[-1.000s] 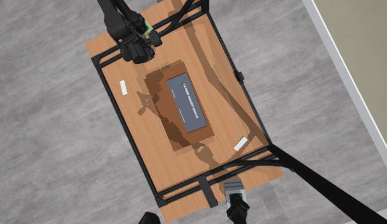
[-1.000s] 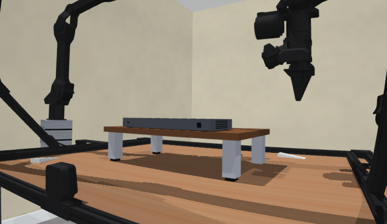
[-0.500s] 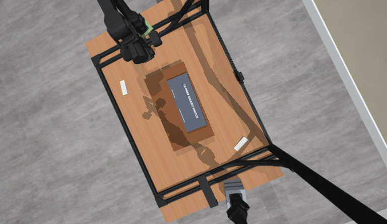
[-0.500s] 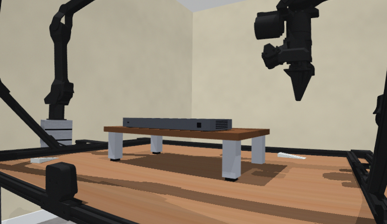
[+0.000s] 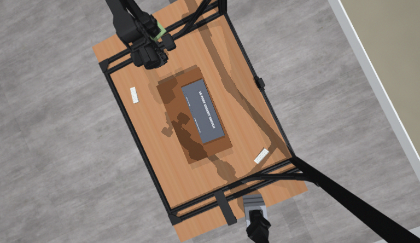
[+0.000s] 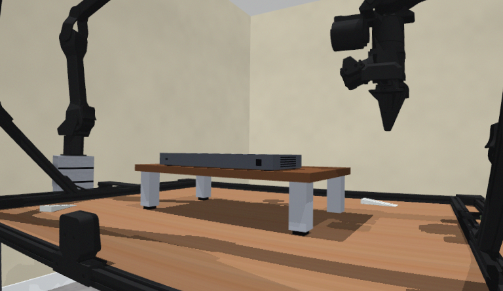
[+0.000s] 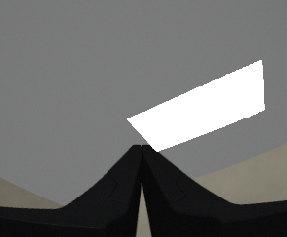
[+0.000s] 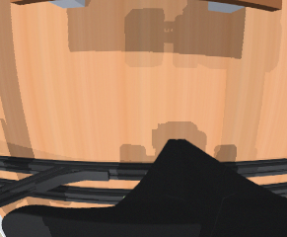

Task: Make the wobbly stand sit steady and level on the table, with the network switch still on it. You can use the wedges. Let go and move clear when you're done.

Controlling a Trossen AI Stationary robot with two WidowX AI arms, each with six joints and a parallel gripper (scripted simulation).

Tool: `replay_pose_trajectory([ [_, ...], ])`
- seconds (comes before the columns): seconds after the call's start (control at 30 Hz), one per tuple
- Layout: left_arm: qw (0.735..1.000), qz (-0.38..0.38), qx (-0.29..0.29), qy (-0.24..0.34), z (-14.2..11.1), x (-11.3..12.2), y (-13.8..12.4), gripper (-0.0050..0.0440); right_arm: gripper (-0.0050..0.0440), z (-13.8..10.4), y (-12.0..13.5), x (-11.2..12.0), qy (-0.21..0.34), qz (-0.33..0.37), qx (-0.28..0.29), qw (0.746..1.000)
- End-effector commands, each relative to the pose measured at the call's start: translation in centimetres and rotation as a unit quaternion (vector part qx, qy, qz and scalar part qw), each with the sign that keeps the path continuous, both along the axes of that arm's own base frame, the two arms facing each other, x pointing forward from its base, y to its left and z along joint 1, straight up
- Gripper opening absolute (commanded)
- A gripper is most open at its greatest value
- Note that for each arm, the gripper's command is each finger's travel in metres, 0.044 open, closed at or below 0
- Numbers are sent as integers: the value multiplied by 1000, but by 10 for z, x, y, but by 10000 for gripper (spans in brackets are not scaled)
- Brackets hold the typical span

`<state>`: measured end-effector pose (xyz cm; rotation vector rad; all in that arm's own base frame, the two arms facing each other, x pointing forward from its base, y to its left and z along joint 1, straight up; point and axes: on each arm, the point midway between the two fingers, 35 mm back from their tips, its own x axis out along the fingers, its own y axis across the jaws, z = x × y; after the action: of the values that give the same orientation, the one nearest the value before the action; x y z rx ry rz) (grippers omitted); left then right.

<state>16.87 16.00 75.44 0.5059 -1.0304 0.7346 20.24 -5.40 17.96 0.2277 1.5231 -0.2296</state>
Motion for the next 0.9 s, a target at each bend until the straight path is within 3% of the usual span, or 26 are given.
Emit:
replay_pose_trajectory([
  [0.0,996,-14,56,-65,26,-45,-43,0,0,0,0,0,0,0,0,1000],
  [0.07,992,-20,79,-92,33,-63,-60,0,0,0,0,0,0,0,0,1000],
  [0.3,992,-17,82,-96,32,-68,-64,0,0,0,0,0,0,0,0,1000],
  [0.63,955,-52,196,-217,49,-154,-147,0,0,0,0,0,0,0,0,1000],
  [0.87,957,-67,184,-216,47,-151,-144,0,0,0,0,0,0,0,0,1000],
])
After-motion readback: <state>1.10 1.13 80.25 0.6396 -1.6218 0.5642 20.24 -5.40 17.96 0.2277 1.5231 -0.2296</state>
